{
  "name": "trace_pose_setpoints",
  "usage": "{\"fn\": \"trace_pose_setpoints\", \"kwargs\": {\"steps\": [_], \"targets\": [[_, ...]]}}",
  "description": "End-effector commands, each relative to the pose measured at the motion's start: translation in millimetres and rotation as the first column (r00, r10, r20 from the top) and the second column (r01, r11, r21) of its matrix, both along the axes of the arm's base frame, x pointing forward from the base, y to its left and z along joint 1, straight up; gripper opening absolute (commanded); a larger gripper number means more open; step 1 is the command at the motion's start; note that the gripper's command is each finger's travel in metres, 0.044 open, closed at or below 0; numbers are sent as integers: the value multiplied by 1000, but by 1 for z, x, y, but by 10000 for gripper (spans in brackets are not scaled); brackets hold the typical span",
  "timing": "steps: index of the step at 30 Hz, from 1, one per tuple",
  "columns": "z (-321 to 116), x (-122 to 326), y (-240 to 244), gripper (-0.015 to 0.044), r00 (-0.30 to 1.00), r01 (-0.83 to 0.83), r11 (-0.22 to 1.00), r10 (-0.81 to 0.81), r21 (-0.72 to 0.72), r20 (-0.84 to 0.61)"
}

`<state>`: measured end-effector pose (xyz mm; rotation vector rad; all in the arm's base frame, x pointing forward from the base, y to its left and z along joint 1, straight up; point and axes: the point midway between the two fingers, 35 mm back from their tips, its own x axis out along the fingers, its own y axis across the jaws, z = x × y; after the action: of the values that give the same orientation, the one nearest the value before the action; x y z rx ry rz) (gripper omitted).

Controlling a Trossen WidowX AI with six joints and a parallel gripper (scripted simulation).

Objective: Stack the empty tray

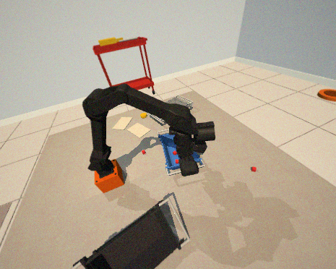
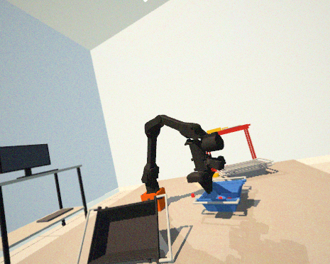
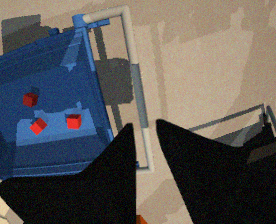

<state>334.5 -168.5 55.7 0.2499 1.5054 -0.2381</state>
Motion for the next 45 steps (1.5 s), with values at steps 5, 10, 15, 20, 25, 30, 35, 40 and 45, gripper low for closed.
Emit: {"fn": "trace_pose_setpoints", "kwargs": {"steps": [5, 10, 15, 20, 25, 30, 35, 40, 45], "targets": [[-6, 3, -2, 82, 997, -74, 997, 73, -21, -24], [-29, 4, -3, 82, 997, -74, 997, 73, -21, -24], [-59, 4, -3, 82, 997, -74, 997, 73, -21, -24], [-62, 4, -2, 82, 997, -74, 997, 73, -21, -24], [-42, 6, 9, 82, 997, -74, 997, 74, -20, -24], [-32, 9, 21, 82, 997, -74, 997, 74, -18, -24], [-28, 13, 37, 82, 997, -74, 997, 74, -17, -23], [-33, 17, 54, 82, 997, -74, 997, 74, -15, -23], [-49, 22, 71, 82, 997, -74, 997, 74, -14, -22]]}}
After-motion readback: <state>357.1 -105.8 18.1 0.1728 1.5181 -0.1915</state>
